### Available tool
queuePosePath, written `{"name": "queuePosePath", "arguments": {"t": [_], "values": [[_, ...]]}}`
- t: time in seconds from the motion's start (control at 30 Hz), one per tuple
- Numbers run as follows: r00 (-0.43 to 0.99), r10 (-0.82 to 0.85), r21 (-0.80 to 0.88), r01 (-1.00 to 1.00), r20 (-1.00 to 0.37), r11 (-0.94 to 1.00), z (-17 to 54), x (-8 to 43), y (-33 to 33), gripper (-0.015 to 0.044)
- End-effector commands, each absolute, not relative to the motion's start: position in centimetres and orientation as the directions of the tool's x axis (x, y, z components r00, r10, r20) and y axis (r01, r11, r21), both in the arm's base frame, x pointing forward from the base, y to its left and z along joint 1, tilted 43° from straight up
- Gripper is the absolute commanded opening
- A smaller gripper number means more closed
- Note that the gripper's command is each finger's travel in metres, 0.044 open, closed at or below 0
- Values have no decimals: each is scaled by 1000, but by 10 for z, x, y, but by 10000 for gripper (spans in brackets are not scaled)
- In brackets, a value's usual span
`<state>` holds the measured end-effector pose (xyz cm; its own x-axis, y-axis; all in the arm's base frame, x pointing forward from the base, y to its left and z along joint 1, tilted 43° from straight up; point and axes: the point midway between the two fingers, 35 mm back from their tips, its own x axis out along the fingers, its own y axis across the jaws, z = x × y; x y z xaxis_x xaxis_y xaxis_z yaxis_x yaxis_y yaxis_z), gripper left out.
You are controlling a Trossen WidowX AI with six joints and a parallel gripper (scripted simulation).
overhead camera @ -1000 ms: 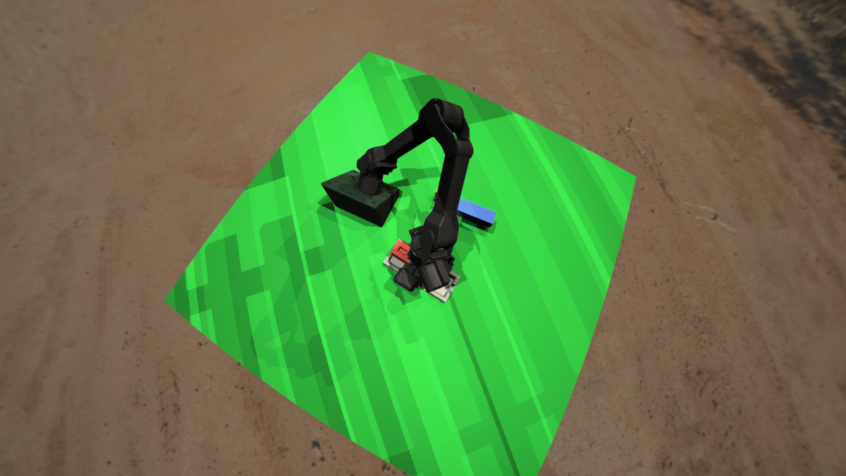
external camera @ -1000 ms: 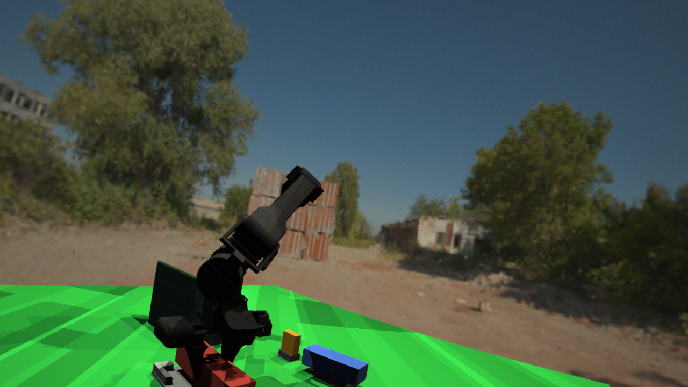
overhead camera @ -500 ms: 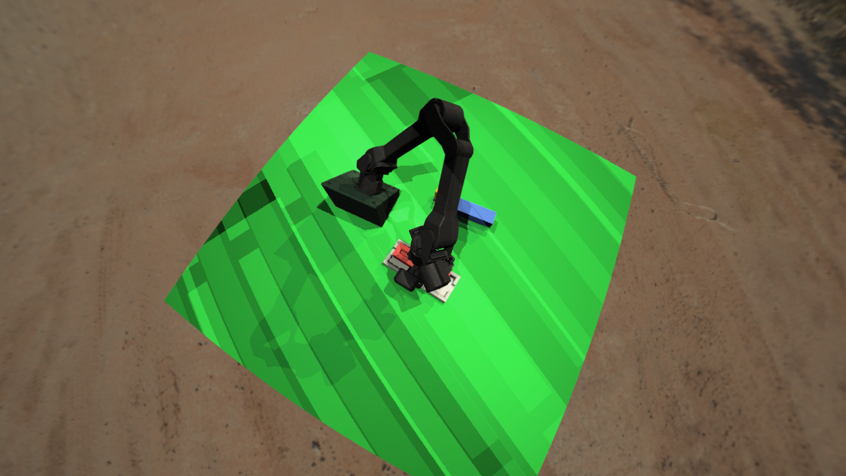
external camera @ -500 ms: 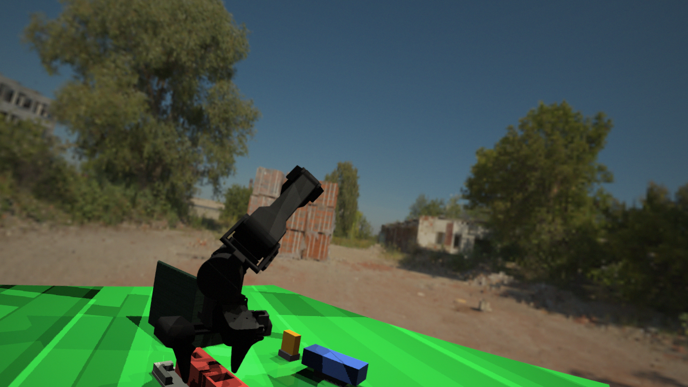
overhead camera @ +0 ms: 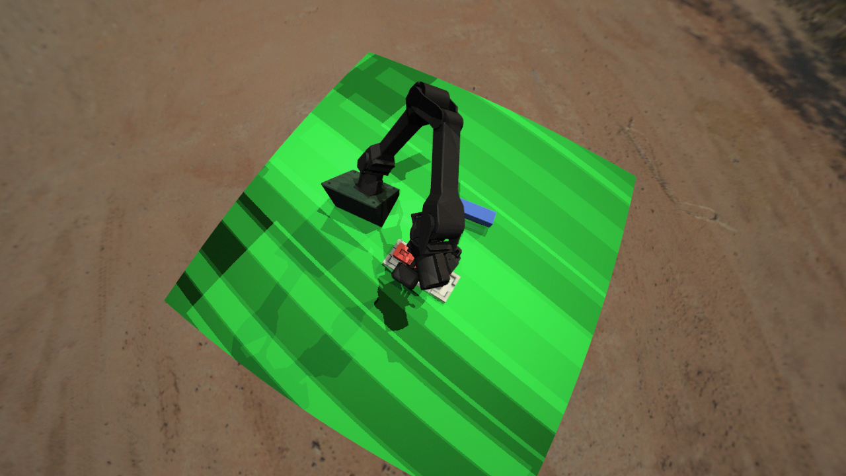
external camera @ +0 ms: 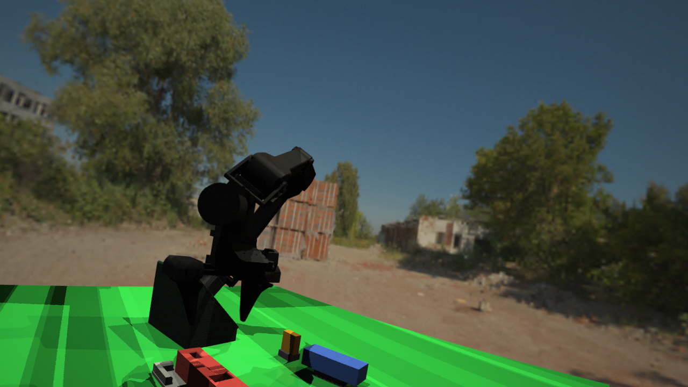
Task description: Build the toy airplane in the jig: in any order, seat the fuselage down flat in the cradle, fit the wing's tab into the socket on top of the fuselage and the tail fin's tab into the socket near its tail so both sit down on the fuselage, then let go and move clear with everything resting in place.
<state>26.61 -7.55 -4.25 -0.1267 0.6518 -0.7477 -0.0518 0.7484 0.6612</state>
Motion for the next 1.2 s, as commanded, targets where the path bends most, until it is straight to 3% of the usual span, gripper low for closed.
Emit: {"name": "queuePosePath", "arguments": {"t": [0.0,0.23,0.47,0.7,0.93,1.17], "values": [[-140,651,662,-57,-746,747,-31,266,-84,440],[-140,651,664,-223,-746,713,-35,268,-81,440],[-139,646,660,-222,-750,718,-29,274,-74,440],[-126,630,641,-219,-766,736,38,315,9,440],[-135,656,668,-223,-743,710,107,314,101,440],[-140,662,675,-223,-736,703,117,310,115,440]]}}
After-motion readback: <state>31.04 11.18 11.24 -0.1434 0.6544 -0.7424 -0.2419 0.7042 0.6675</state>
